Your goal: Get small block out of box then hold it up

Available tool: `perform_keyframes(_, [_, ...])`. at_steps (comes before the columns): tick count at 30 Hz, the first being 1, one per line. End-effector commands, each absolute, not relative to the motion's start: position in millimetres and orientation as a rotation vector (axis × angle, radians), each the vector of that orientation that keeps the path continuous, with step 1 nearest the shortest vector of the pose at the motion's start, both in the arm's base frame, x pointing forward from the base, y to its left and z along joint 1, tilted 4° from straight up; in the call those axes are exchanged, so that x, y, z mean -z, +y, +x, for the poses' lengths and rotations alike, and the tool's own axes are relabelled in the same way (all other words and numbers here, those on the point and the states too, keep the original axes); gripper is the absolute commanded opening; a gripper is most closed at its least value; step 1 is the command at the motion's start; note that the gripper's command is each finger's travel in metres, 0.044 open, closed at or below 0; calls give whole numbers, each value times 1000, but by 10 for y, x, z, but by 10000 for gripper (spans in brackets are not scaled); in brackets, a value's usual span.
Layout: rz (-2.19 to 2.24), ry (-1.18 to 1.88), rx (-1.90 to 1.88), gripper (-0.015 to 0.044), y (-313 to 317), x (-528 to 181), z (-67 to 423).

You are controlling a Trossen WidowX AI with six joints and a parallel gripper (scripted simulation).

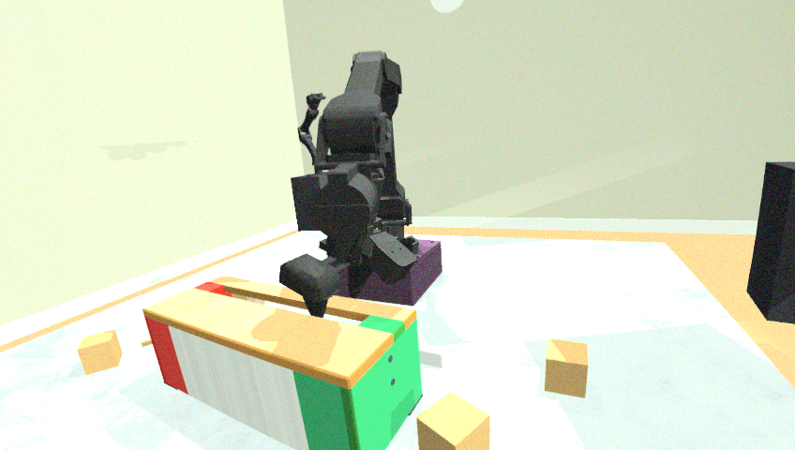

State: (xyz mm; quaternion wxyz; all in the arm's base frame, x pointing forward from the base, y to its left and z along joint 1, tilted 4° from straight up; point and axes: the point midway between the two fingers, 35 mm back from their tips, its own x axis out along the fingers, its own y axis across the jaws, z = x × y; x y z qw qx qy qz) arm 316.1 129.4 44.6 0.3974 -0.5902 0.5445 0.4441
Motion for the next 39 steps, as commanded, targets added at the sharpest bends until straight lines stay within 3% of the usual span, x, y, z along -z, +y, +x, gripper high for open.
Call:
perform_keyframes(1, [-1495, 1396, -1128, 400, 1286, -330, 3130])
perform_keyframes(18, [-1496, 1383, -1126, 400, 1291, -233, 3131])
perform_keyframes(39, [-1500, 1387, -1124, 400, 728, -204, 3178])
